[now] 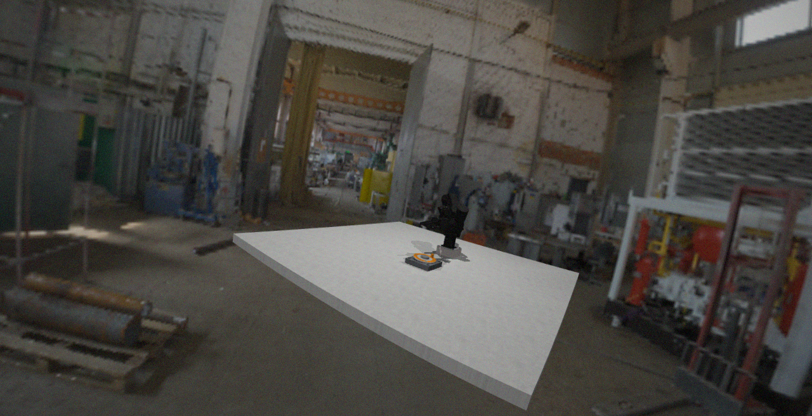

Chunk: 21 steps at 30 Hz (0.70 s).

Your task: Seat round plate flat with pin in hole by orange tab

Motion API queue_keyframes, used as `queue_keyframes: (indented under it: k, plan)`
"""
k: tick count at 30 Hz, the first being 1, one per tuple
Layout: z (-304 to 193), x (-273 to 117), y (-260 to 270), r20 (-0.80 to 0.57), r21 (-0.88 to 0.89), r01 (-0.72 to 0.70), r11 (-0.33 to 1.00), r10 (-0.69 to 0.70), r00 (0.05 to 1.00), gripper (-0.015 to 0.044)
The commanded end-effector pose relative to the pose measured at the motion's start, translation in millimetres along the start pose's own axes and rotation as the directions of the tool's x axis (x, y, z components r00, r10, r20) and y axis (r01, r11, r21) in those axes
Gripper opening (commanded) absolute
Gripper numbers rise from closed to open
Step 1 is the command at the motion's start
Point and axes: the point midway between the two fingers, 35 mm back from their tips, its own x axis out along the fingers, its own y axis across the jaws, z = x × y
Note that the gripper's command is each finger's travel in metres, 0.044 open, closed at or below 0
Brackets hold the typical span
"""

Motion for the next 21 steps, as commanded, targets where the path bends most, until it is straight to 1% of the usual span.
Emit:
queue_keyframes:
  k: [1,3,6,8,10,12,15,16,18,19,21]
  plan:
    - [0,0,1,-0.007,-0.010,-0.003,1.000,0.003,1.000,0.0374]
    - [0,3,12,-0.067,-0.090,-0.032,0.995,0.026,0.997,0.0321]
    - [-6,7,33,-0.226,-0.253,-0.112,0.961,0.054,0.973,0.0242]
    - [-12,9,46,-0.341,-0.339,-0.175,0.924,0.053,0.939,0.0190]
    - [-14,9,49,-0.381,-0.364,-0.198,0.910,0.049,0.923,0.0137]
    - [-22,10,59,-0.490,-0.416,-0.266,0.869,0.032,0.871,0.0085]
    - [-35,8,72,-0.660,-0.455,-0.383,0.804,-0.016,0.751,0.0006]
    - [-40,7,76,-0.712,-0.454,-0.421,0.785,-0.035,0.702,0.0000]
    - [-43,7,78,-0.741,-0.450,-0.444,0.775,-0.047,0.669,0.0000]
    - [-46,5,81,-0.777,-0.442,-0.472,0.763,-0.062,0.627,0.0000]
    - [-53,2,87,-0.856,-0.405,-0.537,0.740,-0.100,0.508,0.0000]
